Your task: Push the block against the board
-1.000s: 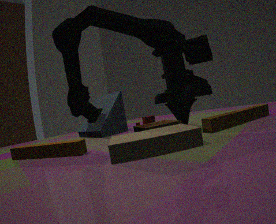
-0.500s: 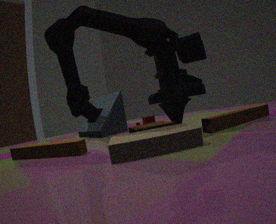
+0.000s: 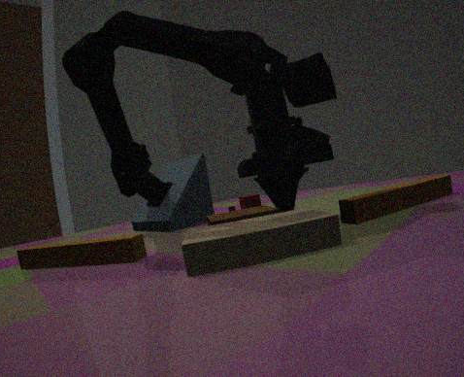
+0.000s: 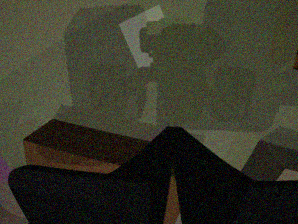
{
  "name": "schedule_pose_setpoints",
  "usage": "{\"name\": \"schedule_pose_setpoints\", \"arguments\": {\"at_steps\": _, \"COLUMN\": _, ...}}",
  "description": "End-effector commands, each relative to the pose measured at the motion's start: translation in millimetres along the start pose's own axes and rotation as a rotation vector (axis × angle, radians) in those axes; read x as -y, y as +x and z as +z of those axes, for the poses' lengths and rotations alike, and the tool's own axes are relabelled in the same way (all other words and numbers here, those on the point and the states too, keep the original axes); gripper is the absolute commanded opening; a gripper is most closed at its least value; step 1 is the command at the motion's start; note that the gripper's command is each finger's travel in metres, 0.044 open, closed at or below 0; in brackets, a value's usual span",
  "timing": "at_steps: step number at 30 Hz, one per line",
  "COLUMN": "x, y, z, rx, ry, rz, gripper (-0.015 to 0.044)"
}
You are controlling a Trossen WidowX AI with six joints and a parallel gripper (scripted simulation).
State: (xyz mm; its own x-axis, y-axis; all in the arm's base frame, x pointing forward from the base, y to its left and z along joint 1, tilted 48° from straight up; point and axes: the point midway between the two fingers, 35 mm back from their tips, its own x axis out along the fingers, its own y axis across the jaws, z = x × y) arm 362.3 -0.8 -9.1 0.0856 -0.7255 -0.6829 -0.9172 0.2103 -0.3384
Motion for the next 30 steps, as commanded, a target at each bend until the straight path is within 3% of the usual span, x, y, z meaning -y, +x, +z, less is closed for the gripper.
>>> {"name": "schedule_pose_setpoints", "arguments": {"at_steps": 1, "x": -2.1, "y": 3.3, "z": -7.9, "rx": -0.014, "ry": -0.008, "rz": 0.004, "gripper": 0.0}}
{"name": "schedule_pose_setpoints", "arguments": {"at_steps": 30, "x": 0.3, "y": 4.3, "z": 36.3, "rx": -0.013, "ry": -0.007, "rz": 0.003, "gripper": 0.0}}
